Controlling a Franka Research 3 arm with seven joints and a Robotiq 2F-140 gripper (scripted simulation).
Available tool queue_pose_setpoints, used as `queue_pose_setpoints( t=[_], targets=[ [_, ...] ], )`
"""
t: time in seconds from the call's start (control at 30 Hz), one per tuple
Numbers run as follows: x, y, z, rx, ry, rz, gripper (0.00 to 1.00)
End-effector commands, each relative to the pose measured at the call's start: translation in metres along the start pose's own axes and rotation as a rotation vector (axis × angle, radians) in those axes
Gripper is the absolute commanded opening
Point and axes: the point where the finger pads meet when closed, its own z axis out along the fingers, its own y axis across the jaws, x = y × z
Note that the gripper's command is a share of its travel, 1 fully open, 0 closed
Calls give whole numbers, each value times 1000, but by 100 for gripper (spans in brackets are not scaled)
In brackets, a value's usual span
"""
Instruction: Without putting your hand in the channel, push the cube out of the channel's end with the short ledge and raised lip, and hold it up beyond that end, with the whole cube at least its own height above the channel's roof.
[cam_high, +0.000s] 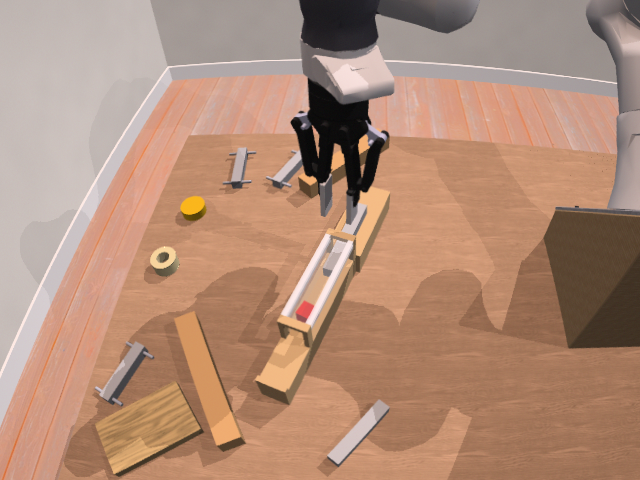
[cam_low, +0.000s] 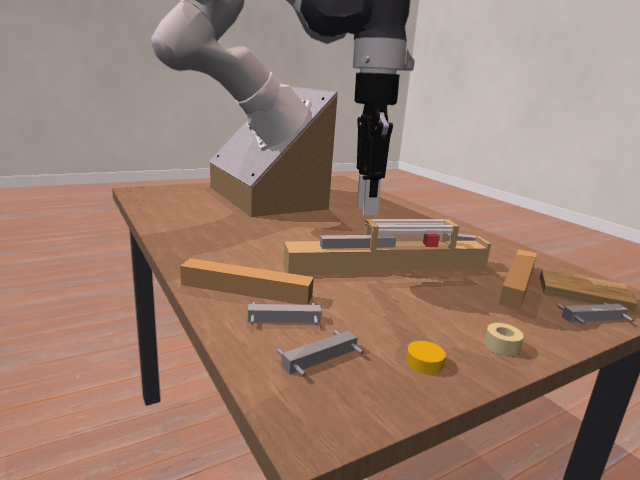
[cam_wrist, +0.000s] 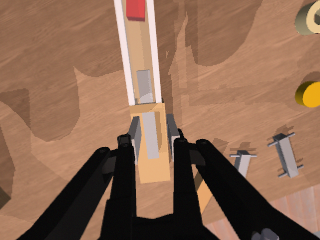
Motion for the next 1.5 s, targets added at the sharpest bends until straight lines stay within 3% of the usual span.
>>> queue_pose_setpoints(
  t=[0.0, 1.1, 1.2, 1.37, 1.43, 1.47],
  targets=[
    [-8, -6, -1, 20, -22, -20, 23],
    [-5, -7, -1, 20, -22, -17, 23],
    [28, -10, -3, 16, -19, 16, 23],
    [126, -41, -7, 10, -12, 153, 23],
    [126, -41, -7, 10, -12, 153, 23],
    [171, -65, -8, 11, -12, 184, 23]
  ],
)
